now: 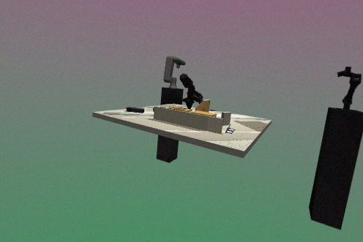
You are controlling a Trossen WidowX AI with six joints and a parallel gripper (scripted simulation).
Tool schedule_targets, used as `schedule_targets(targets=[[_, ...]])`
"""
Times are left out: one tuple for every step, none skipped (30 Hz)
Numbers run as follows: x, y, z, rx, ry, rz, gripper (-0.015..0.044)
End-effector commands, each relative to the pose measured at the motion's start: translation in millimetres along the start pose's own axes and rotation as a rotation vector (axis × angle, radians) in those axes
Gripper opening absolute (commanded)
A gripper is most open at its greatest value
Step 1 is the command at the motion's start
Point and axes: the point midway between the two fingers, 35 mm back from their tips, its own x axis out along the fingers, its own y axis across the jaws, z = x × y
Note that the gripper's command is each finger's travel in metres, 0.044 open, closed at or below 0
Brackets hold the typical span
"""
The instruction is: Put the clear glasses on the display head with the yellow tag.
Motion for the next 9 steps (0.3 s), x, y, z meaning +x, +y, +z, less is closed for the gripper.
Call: schedule_targets(targets=[[-5.3,19.7,2.7,-0.002,-0.002,-0.002,0.0107],[-5.4,20.9,2.7,-0.002,-0.002,-0.002,0.0107],[-5.4,20.9,2.7,-0.002,-0.002,-0.002,0.0107],[-5.4,20.9,2.7,-0.002,-0.002,-0.002,0.0107],[-6.3,22.4,2.8,-0.002,-0.002,-0.002,0.0107],[-8.1,25.9,2.9,-0.003,-0.002,-0.002,0.0107],[-10.1,29.9,2.9,-0.003,-0.002,-0.001,0.0107],[-12.5,34.9,3.0,-0.003,-0.002,-0.001,0.0107],[-14.6,39.3,3.0,-0.003,-0.002,-0.001,0.0107]])
